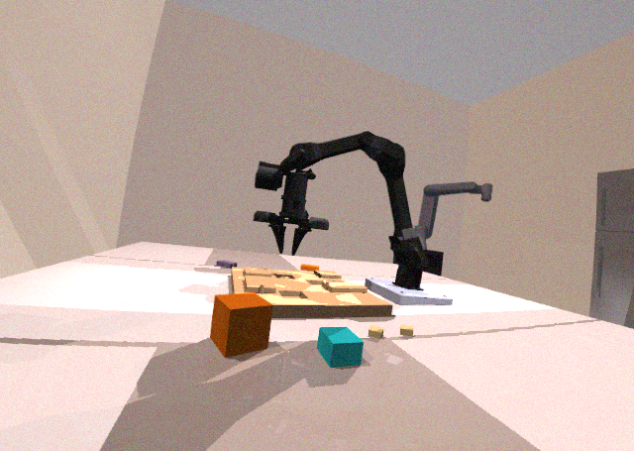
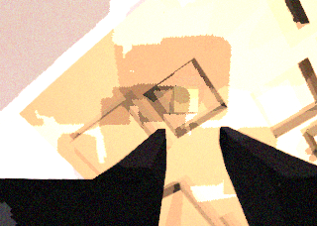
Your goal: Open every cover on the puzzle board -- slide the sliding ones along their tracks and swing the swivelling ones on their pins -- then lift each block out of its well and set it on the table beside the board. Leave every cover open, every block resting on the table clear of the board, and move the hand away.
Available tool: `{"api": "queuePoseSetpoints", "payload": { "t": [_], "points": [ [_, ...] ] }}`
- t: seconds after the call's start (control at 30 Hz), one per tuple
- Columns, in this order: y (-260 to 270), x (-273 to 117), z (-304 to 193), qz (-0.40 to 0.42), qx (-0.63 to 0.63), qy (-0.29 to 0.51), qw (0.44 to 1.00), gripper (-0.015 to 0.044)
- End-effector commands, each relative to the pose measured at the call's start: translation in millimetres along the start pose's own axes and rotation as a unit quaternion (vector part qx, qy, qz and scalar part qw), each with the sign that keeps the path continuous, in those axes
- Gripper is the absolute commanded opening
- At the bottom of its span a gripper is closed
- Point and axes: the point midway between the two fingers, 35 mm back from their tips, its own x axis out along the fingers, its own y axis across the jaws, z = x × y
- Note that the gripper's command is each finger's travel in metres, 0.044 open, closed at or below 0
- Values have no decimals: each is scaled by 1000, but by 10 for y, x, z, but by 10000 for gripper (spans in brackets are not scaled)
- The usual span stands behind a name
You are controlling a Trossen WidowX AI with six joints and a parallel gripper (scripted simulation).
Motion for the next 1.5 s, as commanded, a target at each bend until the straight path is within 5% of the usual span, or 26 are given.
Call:
{"api": "queuePoseSetpoints", "payload": {
  "t": [0.0, 0.53, 1.47],
  "points": [
    [-8, -44, -3, 1, 12, 1, 1000, 144],
    [-3, 304, -2, 1, 12, 1, 1000, 144],
    [1, 332, 0, 1, 12, 1, 1000, 144]
  ]
}}
